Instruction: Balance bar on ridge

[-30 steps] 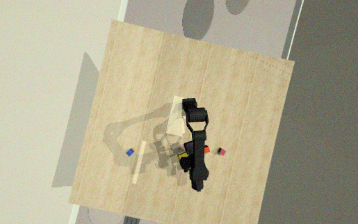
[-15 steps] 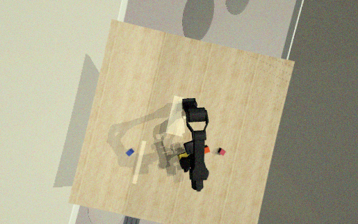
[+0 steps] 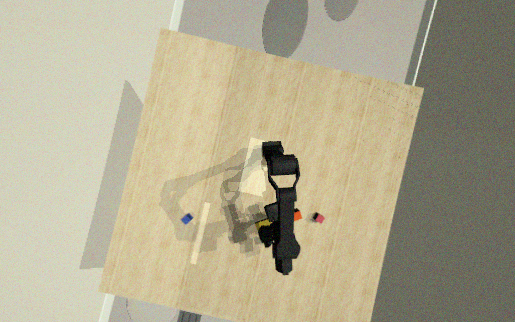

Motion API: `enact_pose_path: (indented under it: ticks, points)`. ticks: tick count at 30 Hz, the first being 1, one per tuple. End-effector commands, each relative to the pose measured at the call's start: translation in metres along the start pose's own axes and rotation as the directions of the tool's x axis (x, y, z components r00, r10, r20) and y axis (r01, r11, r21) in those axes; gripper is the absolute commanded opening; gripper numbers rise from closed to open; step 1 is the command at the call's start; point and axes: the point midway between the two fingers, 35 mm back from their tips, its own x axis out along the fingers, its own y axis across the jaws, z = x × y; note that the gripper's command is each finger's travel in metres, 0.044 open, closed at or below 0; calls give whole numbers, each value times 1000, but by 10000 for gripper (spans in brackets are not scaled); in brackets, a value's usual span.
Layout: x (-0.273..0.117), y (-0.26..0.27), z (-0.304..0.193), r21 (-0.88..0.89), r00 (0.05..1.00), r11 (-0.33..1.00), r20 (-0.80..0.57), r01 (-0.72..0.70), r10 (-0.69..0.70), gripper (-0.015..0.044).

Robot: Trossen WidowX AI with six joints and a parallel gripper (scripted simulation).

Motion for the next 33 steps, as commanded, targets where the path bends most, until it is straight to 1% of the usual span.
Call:
enact_pose_path:
  ticks: [1, 33]
  points:
    - [3, 0, 0, -3, 1000, 1000, 1, 1, -1, 0]
    - [1, 0, 1, -3, 1000, 1000, 1, 1, -1, 0]
